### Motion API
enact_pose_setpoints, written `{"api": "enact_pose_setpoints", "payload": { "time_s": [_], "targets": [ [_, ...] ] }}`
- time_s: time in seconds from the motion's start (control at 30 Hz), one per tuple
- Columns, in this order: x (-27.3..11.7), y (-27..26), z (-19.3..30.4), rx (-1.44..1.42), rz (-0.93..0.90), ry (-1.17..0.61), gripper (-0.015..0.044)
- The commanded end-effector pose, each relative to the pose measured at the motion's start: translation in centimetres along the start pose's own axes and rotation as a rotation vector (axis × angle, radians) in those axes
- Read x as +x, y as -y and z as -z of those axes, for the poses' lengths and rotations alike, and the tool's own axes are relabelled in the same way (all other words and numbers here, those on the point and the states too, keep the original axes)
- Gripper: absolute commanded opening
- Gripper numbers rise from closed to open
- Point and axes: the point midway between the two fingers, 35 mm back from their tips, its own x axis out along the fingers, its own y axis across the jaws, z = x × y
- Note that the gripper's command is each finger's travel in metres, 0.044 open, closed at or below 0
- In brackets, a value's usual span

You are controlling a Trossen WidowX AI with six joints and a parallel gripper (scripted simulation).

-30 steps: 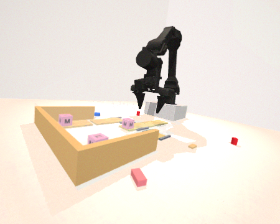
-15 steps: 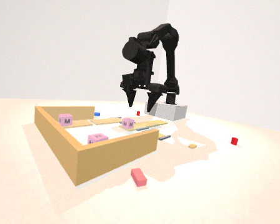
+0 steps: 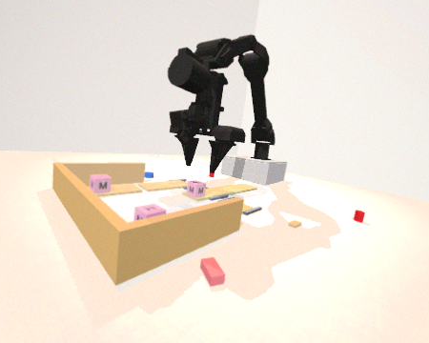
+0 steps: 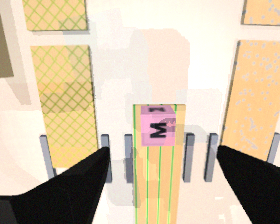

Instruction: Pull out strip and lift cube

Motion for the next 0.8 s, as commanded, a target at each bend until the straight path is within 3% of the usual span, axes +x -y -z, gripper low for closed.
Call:
{"api": "enact_pose_setpoints", "payload": {
  "time_s": [0.0,0.07,0.77],
  "targets": [
    [0.8,0.0,-0.2,-0.004,-0.001,-0.006,0.0282],
    [1.1,-0.1,-0.2,-0.004,-0.001,-0.006,0.025],
    [4.5,0.0,-0.2,-0.004,-0.001,-0.006,0.025]
  ]
}}
